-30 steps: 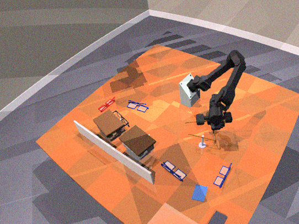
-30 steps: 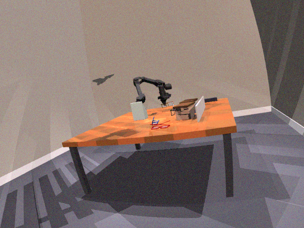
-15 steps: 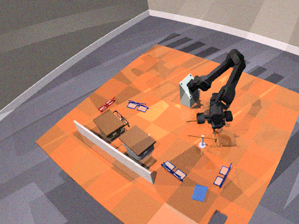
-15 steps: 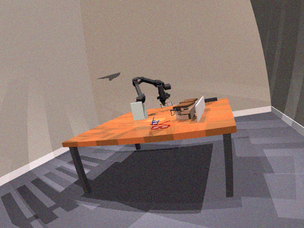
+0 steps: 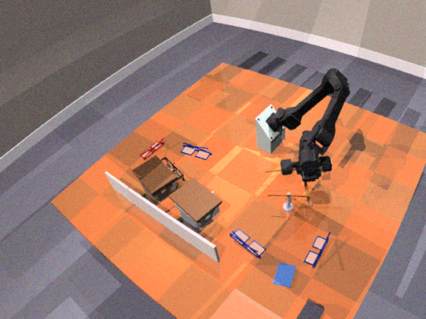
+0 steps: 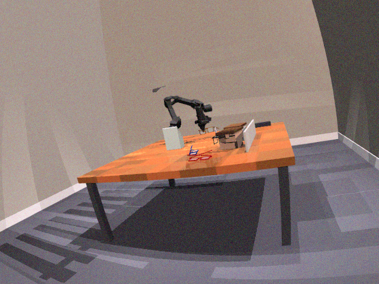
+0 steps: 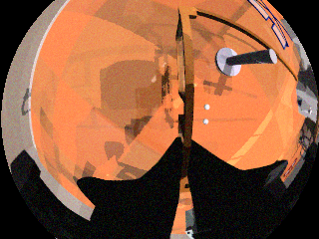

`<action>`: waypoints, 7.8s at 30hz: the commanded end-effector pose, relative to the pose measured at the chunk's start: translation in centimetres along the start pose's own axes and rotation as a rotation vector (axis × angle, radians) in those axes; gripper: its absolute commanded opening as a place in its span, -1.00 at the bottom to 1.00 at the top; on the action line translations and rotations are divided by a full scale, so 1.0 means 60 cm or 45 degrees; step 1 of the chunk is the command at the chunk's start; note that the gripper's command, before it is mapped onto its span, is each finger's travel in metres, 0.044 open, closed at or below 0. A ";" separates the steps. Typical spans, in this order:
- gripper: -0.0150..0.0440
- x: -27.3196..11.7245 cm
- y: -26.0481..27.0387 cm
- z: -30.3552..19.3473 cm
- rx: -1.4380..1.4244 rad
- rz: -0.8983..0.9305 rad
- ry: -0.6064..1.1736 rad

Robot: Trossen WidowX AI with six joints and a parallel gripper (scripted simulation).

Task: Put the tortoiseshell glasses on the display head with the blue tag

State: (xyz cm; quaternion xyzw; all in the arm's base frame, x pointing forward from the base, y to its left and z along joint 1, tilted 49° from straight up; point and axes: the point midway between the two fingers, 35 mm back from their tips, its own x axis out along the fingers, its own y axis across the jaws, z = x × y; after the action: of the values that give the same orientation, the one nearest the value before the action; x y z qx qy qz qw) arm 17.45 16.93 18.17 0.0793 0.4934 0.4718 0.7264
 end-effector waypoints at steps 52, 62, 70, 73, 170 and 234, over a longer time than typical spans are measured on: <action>-0.49 0.000 0.000 0.000 0.010 -0.005 0.005; -0.49 -0.053 -0.004 0.005 0.009 -0.015 0.016; -0.49 -0.098 -0.001 0.008 0.012 -0.008 0.010; -0.49 -0.097 -0.005 0.009 0.019 -0.011 0.011; -0.49 -0.035 -0.406 -0.124 0.678 -0.035 0.013; -0.49 0.058 -0.399 -0.127 0.676 -0.022 0.009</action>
State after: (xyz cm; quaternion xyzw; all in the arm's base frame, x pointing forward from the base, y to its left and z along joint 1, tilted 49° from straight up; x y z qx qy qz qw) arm 26.35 3.57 -1.61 0.2575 0.6027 0.3190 0.6846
